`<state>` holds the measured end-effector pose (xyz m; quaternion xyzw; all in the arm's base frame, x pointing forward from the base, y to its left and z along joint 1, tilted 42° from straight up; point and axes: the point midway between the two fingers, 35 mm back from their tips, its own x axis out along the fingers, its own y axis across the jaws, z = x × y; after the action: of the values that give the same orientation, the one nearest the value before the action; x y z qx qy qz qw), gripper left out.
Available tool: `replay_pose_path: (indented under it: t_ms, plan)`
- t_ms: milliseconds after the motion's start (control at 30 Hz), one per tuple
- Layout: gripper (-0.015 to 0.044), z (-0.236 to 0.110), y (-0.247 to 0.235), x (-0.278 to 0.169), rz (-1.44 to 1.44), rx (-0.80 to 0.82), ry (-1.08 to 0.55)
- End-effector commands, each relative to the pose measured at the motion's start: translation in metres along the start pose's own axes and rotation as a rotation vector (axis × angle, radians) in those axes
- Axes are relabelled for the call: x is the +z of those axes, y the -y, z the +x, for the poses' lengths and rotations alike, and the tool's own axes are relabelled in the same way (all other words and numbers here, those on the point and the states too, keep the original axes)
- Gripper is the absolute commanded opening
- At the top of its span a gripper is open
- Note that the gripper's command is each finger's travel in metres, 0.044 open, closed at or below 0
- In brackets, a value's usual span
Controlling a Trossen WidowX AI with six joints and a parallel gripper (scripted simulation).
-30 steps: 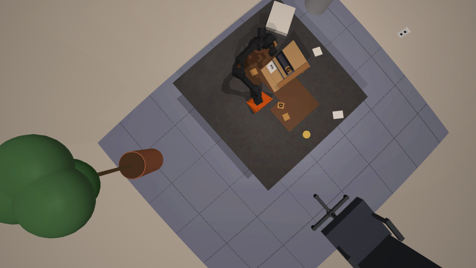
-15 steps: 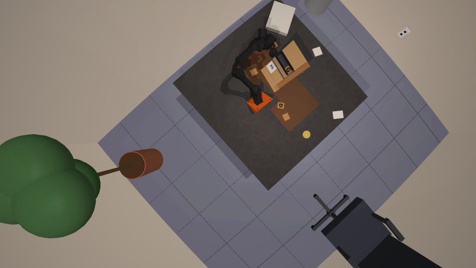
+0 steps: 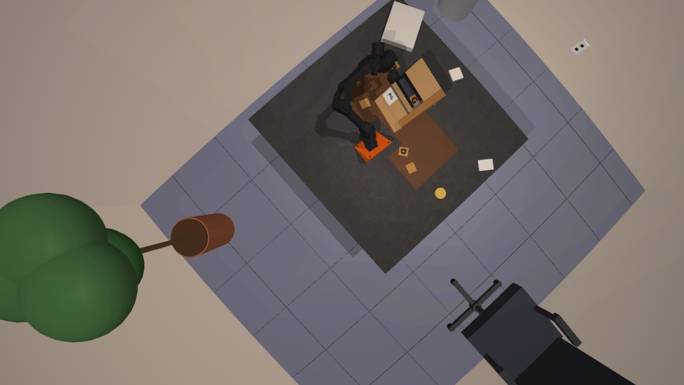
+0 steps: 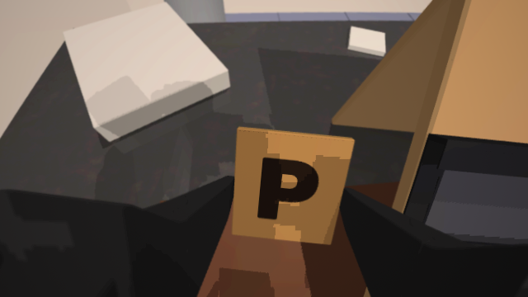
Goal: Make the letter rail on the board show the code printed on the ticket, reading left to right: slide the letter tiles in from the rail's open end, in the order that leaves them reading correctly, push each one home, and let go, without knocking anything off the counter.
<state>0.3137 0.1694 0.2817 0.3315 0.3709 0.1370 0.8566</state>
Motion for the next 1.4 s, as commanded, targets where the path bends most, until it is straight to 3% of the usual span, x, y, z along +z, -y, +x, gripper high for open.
replay_pose_path:
  t_ms: [0,1367]
  plan:
    - [0.0000,0.000,0.002,-0.001,-0.004,0.002,-0.002]
    - [0.0000,0.001,0.023,-0.001,-0.005,0.000,-0.003]
